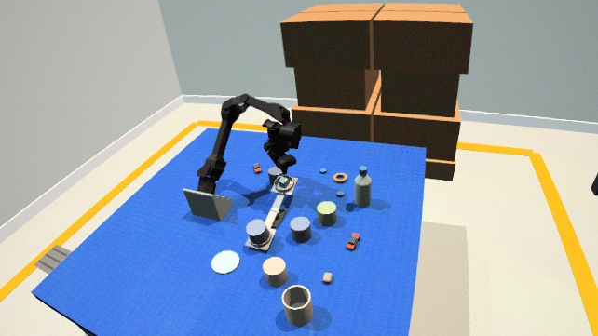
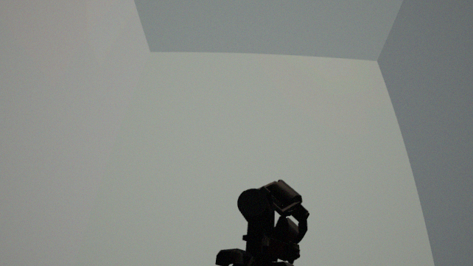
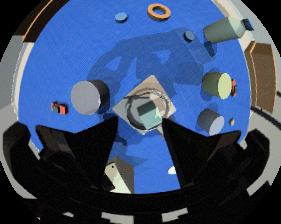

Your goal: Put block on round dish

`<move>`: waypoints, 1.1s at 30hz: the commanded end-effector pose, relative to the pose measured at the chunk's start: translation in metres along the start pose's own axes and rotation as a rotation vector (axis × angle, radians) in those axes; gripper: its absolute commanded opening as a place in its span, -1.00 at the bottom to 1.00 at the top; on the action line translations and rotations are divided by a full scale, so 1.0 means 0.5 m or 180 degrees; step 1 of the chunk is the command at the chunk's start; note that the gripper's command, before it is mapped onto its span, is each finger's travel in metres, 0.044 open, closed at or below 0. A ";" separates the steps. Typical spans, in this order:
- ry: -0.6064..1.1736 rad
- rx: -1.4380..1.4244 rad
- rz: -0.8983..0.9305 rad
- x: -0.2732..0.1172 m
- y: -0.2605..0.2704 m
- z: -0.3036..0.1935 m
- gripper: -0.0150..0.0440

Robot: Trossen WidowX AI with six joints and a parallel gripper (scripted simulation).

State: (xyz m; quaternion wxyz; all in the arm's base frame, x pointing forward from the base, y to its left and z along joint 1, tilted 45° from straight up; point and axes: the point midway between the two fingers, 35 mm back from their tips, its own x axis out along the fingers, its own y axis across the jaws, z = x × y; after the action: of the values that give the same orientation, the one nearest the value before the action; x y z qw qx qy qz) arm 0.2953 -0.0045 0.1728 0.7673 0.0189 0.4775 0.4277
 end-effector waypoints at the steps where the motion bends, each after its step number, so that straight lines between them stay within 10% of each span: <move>1: 0.0009 -0.0355 0.0006 -0.004 -0.010 -0.003 0.39; 33: 0.0008 -0.1626 0.0094 0.045 -0.038 -0.017 0.39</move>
State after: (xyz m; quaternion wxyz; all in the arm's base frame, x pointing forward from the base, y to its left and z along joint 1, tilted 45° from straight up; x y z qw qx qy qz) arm 0.3048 -0.0074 0.1463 0.7391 -0.1729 0.3548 0.5459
